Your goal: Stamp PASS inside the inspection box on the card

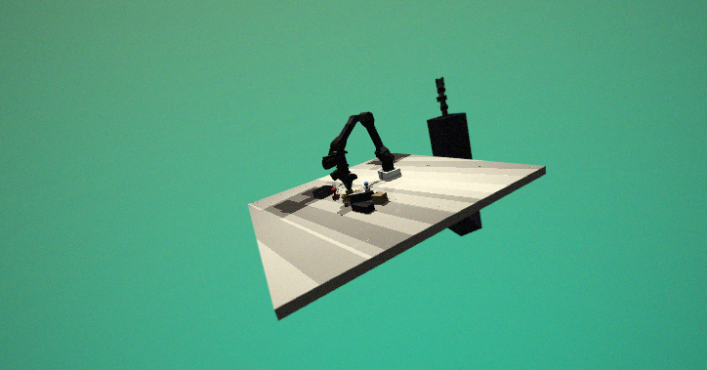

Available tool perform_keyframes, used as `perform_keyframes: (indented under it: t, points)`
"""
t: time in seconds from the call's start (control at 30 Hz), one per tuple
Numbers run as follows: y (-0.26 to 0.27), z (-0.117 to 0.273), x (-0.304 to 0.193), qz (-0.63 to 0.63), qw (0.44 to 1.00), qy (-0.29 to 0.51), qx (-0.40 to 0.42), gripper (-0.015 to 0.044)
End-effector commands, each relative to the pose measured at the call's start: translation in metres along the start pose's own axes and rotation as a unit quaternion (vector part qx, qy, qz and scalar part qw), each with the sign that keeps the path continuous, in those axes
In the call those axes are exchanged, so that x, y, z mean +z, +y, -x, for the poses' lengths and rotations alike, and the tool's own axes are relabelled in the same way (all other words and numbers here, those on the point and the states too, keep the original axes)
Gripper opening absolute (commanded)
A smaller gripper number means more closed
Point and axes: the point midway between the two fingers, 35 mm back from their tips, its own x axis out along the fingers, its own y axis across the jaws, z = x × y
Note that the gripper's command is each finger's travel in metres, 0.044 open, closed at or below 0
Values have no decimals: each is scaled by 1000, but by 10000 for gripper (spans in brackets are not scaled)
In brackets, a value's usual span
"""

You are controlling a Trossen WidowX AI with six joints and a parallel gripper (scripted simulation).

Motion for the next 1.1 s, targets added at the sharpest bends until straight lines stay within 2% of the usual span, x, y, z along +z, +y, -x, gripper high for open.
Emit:
perform_keyframes:
  t: [0.0, 1.07]
  points:
    - [1, -3, 0, -1, 1000, -1, 1, 0]
    - [1, -18, -1, 1, 1000, 0, 1, 0]
